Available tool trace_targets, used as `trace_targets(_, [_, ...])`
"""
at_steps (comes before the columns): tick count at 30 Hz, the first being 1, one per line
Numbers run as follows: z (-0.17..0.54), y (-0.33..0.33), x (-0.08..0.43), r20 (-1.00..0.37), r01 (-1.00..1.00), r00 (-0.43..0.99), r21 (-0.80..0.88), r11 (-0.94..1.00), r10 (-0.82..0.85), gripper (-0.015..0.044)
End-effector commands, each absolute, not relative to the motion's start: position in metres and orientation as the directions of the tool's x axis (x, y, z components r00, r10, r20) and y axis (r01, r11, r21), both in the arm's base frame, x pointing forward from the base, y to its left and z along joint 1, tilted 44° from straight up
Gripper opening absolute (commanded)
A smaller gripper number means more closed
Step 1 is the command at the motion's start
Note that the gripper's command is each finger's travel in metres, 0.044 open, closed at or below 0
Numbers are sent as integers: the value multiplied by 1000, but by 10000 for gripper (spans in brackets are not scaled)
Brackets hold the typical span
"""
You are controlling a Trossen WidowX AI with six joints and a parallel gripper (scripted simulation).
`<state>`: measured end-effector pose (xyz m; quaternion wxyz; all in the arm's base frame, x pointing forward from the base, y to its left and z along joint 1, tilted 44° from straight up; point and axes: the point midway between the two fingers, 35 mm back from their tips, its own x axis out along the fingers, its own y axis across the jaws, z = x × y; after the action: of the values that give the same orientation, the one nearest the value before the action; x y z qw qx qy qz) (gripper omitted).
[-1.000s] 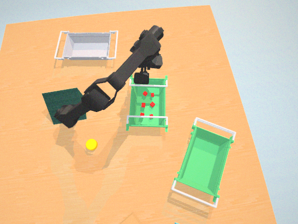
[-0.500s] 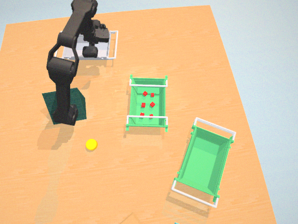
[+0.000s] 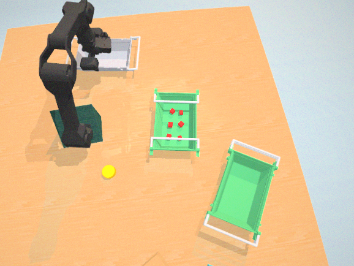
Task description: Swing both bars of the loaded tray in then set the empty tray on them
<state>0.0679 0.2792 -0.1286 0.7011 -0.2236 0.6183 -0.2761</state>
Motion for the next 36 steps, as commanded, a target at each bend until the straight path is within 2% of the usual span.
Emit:
trace_targets(1, [-140, 268, 67, -736, 114, 76, -663, 740, -672, 440])
trace_targets(23, [-187, 222, 72, -736, 115, 77, -664, 739, -673, 440])
trace_targets(36, [-187, 222, 72, -736, 115, 77, -664, 739, -673, 249])
